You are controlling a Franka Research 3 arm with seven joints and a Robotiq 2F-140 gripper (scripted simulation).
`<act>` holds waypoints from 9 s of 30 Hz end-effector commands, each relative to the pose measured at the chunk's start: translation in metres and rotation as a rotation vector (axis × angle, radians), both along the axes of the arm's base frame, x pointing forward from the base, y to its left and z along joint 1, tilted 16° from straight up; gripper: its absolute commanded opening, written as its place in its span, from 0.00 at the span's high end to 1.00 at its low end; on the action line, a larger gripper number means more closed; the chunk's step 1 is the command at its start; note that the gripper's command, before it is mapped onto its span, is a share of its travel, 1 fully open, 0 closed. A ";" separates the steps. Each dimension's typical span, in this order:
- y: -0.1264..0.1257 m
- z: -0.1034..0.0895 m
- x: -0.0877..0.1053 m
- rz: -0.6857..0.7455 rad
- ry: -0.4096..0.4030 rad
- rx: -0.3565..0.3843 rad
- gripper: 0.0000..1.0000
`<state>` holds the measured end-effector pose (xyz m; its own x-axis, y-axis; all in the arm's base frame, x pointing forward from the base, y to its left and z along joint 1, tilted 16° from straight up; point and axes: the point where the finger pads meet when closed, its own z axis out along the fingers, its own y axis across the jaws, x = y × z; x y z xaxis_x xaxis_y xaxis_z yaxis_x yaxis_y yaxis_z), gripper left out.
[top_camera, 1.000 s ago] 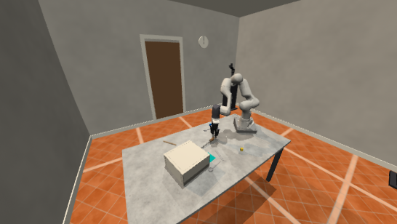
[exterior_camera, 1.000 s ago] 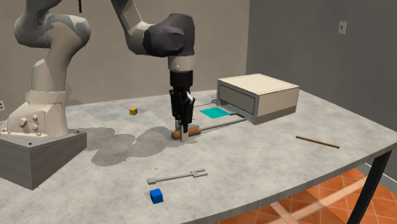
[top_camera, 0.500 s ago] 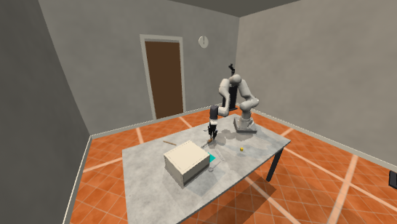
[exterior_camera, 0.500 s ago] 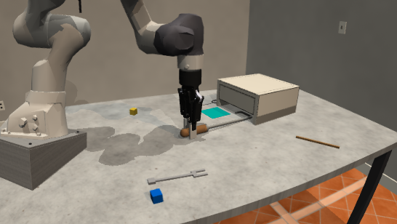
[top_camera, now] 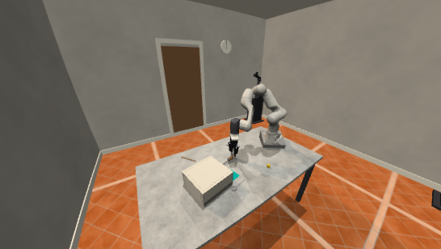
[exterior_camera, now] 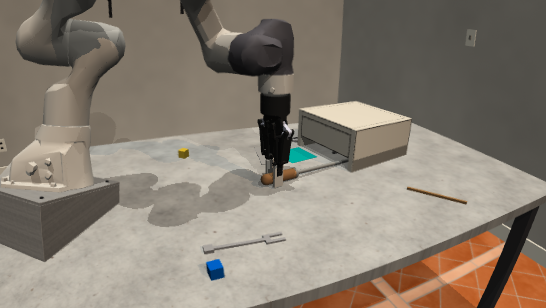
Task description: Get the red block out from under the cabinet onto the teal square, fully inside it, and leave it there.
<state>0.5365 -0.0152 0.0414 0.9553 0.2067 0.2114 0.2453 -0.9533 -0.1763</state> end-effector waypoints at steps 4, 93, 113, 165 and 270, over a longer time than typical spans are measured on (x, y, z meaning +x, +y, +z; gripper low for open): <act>0.003 0.003 0.018 -0.009 0.009 0.001 1.00; 0.022 0.025 0.124 -0.008 0.009 0.001 1.00; 0.022 0.025 0.124 -0.008 0.009 0.001 1.00; 0.092 0.038 0.108 -0.027 0.013 0.005 1.00; 0.089 0.032 0.076 -0.028 0.014 0.005 1.00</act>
<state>0.6177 0.0744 0.0748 0.9629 0.1823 0.1991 0.2194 -0.9582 -0.1838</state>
